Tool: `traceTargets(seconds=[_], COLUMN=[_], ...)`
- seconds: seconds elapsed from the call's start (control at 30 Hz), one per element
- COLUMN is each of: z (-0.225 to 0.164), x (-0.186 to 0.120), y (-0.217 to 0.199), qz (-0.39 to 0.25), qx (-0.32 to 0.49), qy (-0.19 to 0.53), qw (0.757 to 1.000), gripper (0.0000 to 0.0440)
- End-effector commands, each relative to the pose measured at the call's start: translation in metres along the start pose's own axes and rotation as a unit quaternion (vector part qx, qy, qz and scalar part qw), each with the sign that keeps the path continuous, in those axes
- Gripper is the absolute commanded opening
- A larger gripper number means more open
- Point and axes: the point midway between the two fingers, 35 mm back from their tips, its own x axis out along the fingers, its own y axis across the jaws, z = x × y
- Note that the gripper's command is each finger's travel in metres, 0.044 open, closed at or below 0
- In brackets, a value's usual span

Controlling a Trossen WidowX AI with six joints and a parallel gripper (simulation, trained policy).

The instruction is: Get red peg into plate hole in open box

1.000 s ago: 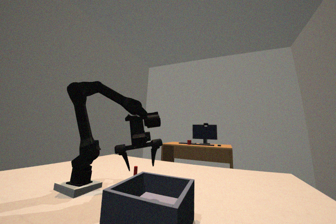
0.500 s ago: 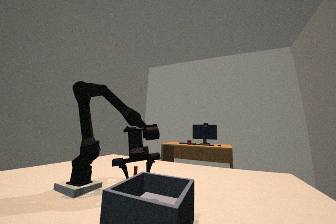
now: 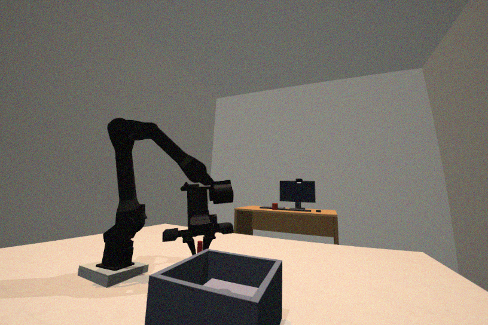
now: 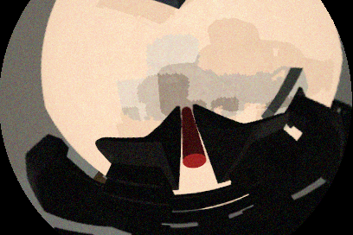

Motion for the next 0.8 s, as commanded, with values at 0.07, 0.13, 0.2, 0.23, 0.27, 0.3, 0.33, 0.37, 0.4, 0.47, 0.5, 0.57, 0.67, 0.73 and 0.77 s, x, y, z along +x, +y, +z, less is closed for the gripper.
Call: traceTargets(seconds=[0.07, 0.13, 0.2, 0.23, 0.27, 0.3, 0.33, 0.37, 0.4, 0.47, 0.5, 0.57, 0.67, 0.73, 0.77], z=[0.014, 0.02, 0.025, 0.029, 0.032, 0.035, 0.038, 0.042, 0.045, 0.052, 0.056, 0.064, 0.077, 0.086, 0.091], x=[-0.016, -0.024, -0.031, -0.035, -0.039, -0.043, -0.047, -0.051, -0.055, -0.063, -0.067, -0.075, -0.083, -0.086, -0.087], y=[0.008, 0.01, 0.013, 0.014, 0.015, 0.017, 0.018, 0.019, 0.021, 0.023, 0.024, 0.026, 0.028, 0.029, 0.029], qz=[0.013, 0.017, 0.02, 0.021, 0.023, 0.024, 0.025, 0.026, 0.027, 0.028, 0.028, 0.028, 0.027, 0.025, 0.024], qx=[-0.023, -0.032, -0.04, -0.043, -0.046, -0.048, -0.051, -0.053, -0.055, -0.058, -0.059, -0.06, -0.06, -0.057, -0.055], qy=[-0.028, -0.038, -0.049, -0.054, -0.059, -0.064, -0.069, -0.074, -0.079, -0.088, -0.093, -0.102, -0.114, -0.121, -0.123], qw=[0.999, 0.999, 0.998, 0.997, 0.997, 0.996, 0.996, 0.995, 0.995, 0.994, 0.994, 0.993, 0.991, 0.991, 0.991], gripper=[0.0, 0.0, 0.0, 0.0, 0.0, 0.0, 0.0, 0.0, 0.0, 0.0, 0.0, 0.0, 0.0, 0.0, 0.0])
